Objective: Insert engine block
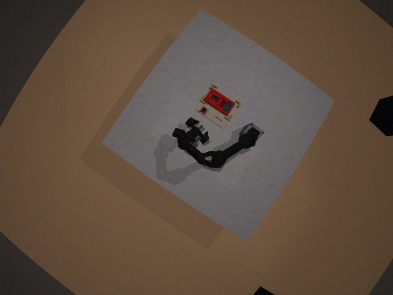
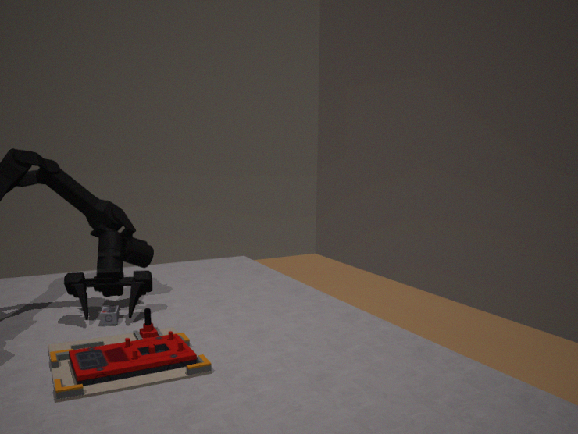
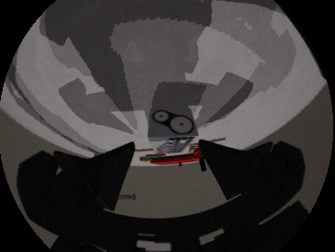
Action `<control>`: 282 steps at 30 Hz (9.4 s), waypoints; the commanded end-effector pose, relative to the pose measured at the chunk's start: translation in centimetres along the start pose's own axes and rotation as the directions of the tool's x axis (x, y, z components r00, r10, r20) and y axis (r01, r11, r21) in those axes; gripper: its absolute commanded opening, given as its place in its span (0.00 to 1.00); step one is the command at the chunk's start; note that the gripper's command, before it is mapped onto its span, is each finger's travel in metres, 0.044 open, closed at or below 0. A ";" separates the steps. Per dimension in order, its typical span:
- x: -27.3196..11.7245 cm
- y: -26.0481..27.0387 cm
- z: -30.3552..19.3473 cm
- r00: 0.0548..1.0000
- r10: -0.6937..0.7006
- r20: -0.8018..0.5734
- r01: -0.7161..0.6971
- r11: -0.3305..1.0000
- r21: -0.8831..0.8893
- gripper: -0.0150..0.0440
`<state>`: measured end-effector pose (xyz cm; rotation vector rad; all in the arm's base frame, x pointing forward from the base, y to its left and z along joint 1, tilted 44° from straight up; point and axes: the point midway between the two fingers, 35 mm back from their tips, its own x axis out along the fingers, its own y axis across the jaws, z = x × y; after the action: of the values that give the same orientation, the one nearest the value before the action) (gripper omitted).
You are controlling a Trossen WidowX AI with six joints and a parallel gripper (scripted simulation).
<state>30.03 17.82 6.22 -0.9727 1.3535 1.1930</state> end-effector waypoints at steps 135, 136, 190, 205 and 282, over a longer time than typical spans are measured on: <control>-3.8 -0.2 -3.3 0.744 -0.002 0.668 -0.001 -1.000 -0.003 1.00; -3.8 -0.2 -3.3 0.744 -0.002 0.668 -0.001 -1.000 -0.003 1.00; -2.4 -0.6 -2.1 0.748 -0.004 0.664 -0.002 -1.000 -0.003 0.25; -5.8 -0.9 -5.2 0.752 -0.005 0.660 -0.004 -1.000 -0.004 0.25; 3.5 -8.8 -16.5 0.757 -0.011 0.653 -0.629 -0.281 0.725 0.25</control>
<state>34.99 0.96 2.03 1.0492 1.6356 0.1465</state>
